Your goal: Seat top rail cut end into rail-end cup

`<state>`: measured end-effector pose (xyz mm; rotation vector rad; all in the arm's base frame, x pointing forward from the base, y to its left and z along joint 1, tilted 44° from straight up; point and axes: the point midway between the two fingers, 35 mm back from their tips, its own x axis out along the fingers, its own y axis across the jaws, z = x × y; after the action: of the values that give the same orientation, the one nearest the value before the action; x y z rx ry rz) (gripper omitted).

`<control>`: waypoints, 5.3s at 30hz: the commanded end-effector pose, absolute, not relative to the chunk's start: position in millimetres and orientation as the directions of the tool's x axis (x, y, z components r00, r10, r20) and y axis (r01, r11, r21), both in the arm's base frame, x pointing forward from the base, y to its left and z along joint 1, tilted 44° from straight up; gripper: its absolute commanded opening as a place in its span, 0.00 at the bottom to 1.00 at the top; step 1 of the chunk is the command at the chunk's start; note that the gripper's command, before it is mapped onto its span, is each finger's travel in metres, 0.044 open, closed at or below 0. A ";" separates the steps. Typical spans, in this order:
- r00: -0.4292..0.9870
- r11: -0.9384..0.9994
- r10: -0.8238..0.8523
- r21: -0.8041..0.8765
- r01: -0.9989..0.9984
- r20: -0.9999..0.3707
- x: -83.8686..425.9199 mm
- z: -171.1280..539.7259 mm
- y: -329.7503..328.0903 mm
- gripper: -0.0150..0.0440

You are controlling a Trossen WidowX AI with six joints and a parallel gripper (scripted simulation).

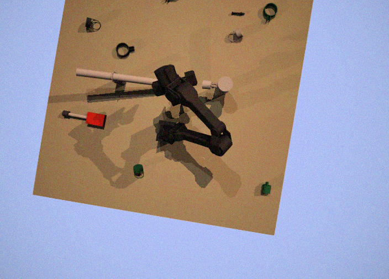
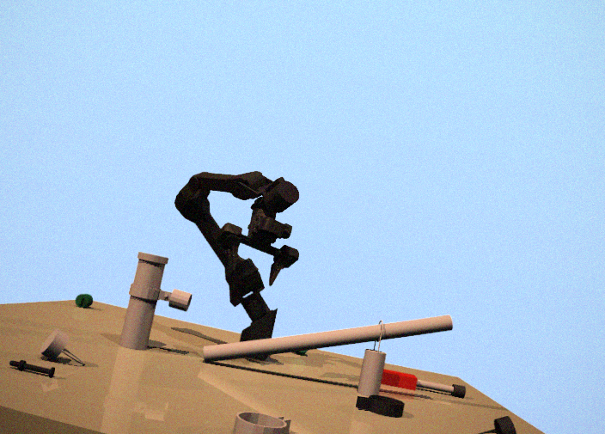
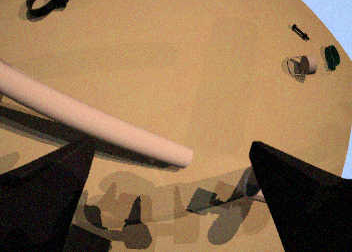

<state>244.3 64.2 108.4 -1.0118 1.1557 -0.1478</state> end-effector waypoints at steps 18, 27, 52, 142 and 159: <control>0.437 0.762 -0.620 -0.633 0.137 -0.651 232.7 100.2 100.7 1.00; 0.167 0.495 -0.680 -0.280 0.822 -0.713 239.1 55.0 86.7 1.00; -0.018 0.019 -0.685 -0.042 0.999 -0.728 239.0 6.0 57.4 1.00; -0.025 0.010 -0.770 -0.051 0.999 -0.638 241.6 -20.7 12.4 0.25; -0.010 0.019 -0.841 -0.049 0.999 -0.541 245.4 11.6 23.1 0.25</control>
<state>245.7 23.7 12.4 0.4052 0.4868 -1.5186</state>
